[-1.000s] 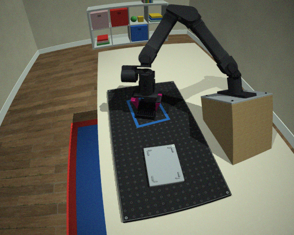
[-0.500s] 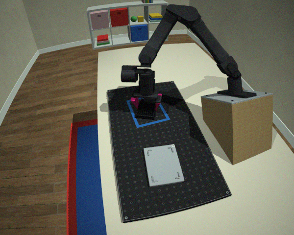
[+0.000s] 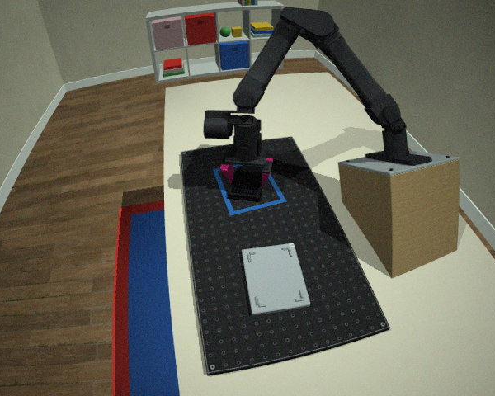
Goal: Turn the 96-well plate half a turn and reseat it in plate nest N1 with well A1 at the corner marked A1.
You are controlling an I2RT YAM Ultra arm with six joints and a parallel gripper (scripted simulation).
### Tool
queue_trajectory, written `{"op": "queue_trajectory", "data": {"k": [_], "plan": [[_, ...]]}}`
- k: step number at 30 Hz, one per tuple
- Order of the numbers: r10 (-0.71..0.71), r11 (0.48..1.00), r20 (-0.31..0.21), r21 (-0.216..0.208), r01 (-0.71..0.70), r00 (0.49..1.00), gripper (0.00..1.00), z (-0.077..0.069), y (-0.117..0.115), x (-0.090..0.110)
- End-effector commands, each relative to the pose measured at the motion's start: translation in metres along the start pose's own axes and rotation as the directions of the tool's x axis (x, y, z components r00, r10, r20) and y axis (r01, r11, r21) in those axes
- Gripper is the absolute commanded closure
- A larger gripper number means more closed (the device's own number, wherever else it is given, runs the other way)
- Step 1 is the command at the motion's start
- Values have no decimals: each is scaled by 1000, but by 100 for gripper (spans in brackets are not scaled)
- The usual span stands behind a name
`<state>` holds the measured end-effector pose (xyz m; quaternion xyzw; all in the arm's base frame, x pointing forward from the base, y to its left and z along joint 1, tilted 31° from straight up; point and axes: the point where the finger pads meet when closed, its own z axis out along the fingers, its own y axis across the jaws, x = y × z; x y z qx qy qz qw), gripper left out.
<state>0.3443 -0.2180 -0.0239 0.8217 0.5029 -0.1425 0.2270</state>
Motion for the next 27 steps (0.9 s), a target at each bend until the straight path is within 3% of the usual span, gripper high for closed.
{"op": "queue_trajectory", "data": {"k": [1,27], "plan": [[-3,1000,-1,-12,3,1000,100,-10,3,1],[-3,1000,-2,-12,3,1000,100,-50,3,1]]}}
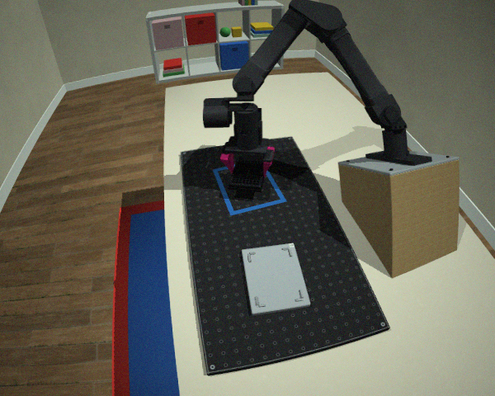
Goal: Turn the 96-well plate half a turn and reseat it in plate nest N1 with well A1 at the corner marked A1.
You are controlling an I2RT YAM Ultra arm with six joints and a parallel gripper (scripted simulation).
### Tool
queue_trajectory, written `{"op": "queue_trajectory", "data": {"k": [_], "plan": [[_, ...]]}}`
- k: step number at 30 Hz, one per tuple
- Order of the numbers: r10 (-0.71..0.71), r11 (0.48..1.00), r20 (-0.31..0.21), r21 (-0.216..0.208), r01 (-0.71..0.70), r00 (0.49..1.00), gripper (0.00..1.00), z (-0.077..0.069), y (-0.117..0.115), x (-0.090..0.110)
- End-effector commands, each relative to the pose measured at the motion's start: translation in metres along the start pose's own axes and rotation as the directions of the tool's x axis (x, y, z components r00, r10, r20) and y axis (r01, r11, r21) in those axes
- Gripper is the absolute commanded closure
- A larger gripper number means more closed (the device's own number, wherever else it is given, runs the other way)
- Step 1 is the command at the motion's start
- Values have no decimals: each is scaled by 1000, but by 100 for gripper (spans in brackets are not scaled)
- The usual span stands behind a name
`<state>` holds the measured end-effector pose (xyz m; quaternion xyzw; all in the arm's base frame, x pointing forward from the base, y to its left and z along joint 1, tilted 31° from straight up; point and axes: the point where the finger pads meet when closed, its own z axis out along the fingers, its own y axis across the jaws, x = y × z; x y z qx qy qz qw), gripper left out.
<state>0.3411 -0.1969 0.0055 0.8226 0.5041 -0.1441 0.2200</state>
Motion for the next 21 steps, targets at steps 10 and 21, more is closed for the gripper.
{"op": "queue_trajectory", "data": {"k": [10,21], "plan": [[1,1000,3,-25,-1,1000,100,-27,6,0],[1,1000,3,-25,-1,1000,100,-44,6,0]]}}
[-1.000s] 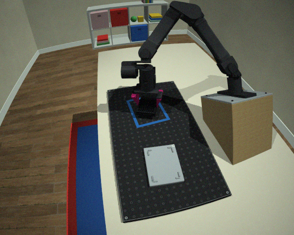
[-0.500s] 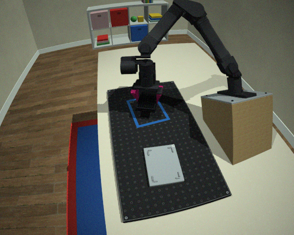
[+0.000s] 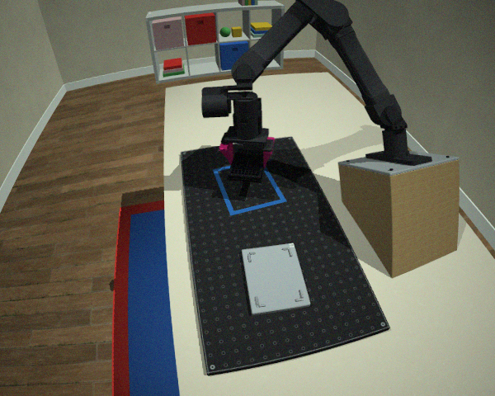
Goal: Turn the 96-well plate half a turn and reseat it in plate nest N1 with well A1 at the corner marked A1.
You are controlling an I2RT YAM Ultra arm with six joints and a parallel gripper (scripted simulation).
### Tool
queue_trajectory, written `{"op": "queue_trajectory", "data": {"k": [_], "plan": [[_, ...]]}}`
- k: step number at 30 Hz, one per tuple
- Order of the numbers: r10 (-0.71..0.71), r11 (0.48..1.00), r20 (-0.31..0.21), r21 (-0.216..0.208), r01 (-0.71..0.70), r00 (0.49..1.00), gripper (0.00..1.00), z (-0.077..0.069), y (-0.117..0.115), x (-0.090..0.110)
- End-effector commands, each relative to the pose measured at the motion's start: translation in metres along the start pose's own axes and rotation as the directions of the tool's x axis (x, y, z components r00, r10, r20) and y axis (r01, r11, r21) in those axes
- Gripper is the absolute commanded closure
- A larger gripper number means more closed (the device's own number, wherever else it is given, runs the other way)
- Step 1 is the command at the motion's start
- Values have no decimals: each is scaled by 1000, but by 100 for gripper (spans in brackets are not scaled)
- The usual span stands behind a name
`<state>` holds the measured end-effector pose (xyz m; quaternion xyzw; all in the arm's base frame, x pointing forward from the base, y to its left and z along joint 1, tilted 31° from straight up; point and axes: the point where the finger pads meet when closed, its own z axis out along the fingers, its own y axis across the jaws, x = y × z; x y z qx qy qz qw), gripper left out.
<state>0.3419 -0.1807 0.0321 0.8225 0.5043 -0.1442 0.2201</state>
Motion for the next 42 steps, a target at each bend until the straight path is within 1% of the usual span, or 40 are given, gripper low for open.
{"op": "queue_trajectory", "data": {"k": [1,4,42], "plan": [[1,1000,3,-25,-1,1000,100,-13,6,0],[1,1000,2,-25,-1,1000,100,-17,6,0],[1,1000,2,-25,-1,1000,100,-17,6,0]]}}
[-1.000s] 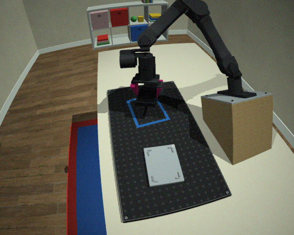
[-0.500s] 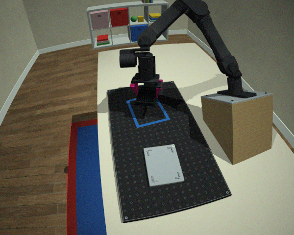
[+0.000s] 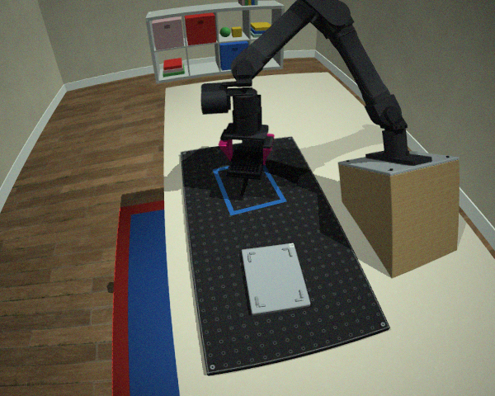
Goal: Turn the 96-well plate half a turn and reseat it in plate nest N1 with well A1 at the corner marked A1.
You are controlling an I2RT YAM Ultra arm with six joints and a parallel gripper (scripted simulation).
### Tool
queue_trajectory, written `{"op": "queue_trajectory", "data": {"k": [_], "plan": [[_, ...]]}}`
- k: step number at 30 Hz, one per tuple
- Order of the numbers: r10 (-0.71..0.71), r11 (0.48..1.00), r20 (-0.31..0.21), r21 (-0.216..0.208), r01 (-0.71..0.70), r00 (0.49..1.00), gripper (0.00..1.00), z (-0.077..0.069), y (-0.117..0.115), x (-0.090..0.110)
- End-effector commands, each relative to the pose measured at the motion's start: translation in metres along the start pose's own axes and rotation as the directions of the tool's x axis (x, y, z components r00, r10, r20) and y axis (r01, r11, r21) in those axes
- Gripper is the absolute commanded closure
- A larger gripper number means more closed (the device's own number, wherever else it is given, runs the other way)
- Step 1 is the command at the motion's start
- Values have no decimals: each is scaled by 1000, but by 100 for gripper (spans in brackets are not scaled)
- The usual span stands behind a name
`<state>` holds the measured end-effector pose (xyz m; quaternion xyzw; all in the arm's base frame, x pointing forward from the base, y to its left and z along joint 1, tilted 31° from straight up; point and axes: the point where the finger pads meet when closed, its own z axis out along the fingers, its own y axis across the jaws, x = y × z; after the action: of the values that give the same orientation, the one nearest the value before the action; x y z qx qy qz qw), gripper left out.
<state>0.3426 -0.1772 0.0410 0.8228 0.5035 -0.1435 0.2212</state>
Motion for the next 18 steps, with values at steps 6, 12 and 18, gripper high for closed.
{"op": "queue_trajectory", "data": {"k": [6,12,18], "plan": [[-1,1000,2,-23,1,1000,100,-7,5,1],[-1,1000,2,-23,1,1000,100,-7,5,1],[-1,1000,2,-23,1,1000,100,-7,5,1]]}}
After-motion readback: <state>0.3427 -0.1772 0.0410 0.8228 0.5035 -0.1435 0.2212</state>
